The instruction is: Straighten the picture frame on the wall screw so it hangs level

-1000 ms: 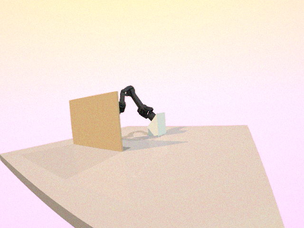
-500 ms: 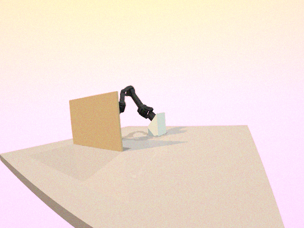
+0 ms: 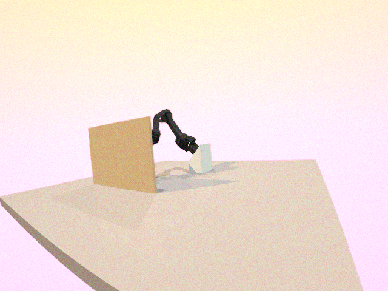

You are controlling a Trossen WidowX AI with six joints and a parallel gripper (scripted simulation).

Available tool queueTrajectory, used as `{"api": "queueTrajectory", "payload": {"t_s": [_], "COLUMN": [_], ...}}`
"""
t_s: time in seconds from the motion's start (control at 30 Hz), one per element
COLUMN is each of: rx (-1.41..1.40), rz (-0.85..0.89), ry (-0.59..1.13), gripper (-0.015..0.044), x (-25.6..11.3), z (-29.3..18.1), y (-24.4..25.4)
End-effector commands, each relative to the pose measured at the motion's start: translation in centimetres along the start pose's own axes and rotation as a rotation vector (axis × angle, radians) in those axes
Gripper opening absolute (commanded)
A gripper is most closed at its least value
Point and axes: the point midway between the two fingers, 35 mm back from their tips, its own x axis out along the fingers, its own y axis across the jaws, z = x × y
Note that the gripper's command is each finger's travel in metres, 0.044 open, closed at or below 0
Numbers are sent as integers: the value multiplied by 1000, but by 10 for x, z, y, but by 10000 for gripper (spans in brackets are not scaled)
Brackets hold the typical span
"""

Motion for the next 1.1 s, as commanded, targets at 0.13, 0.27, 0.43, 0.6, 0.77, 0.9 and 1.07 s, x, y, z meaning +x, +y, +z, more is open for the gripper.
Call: {"api": "queueTrajectory", "payload": {"t_s": [0.13,0.27,0.43,0.6,0.77,0.9,1.07], "rx": [0,0,0,0,0,0,0], "rz": [0,0,0,0,0,0,0], "ry": [-3,-3,-3,-3,-3,-3,-3], "gripper": [0,0,0,0,0,0,0], "x": [0,0,0,0,0,0,0], "z": [0,0,0,0,0,0,0], "y": [2,3,5,6,8,9,11]}}
